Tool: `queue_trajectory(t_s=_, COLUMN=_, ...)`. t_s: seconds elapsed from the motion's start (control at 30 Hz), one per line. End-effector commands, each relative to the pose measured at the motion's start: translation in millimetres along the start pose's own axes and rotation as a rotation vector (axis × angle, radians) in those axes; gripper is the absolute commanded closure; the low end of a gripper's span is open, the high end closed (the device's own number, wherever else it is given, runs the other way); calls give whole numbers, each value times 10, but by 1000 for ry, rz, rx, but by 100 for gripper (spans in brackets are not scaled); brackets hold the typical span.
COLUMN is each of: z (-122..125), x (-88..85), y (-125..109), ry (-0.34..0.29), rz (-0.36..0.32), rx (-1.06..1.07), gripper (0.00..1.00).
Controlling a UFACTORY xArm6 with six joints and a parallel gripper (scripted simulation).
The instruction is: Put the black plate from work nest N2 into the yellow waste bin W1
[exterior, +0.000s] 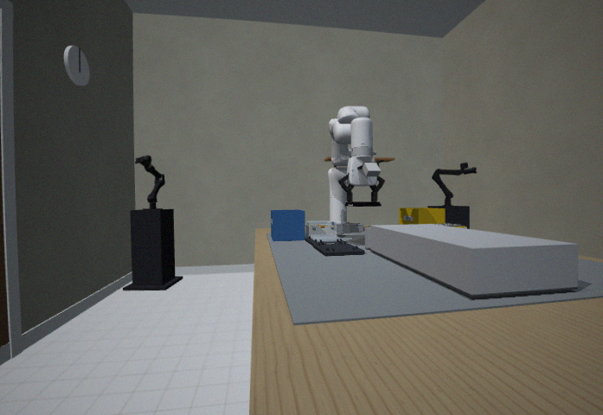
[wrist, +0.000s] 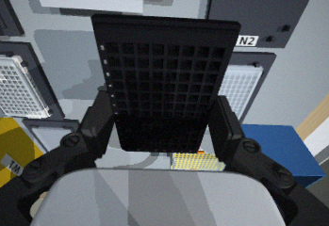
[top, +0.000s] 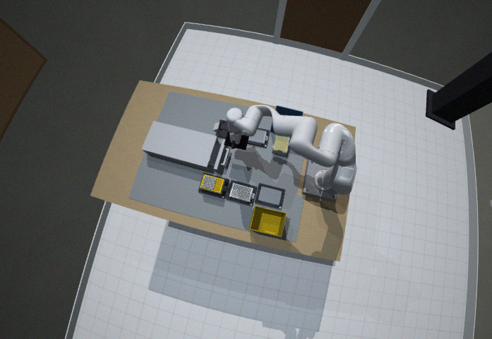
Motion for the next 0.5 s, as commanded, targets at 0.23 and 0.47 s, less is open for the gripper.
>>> queue_trajectory(t_s=0.23, z=-214, x=-26, y=-184, ry=0, rz=7, rx=0, gripper=100)
queue_trajectory(t_s=0.47, z=-351, x=-25, y=-311, ry=0, rz=7, rx=0, gripper=100)
Point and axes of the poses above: the point where the finger pads meet when closed, its own x axis out along the fingers, its own z axis across the jaws, y = z × x, the point moved 2 cm from there along -x, back along the fingers, and after that the axes turned 8 degrees about x, right-handed, at the moved point
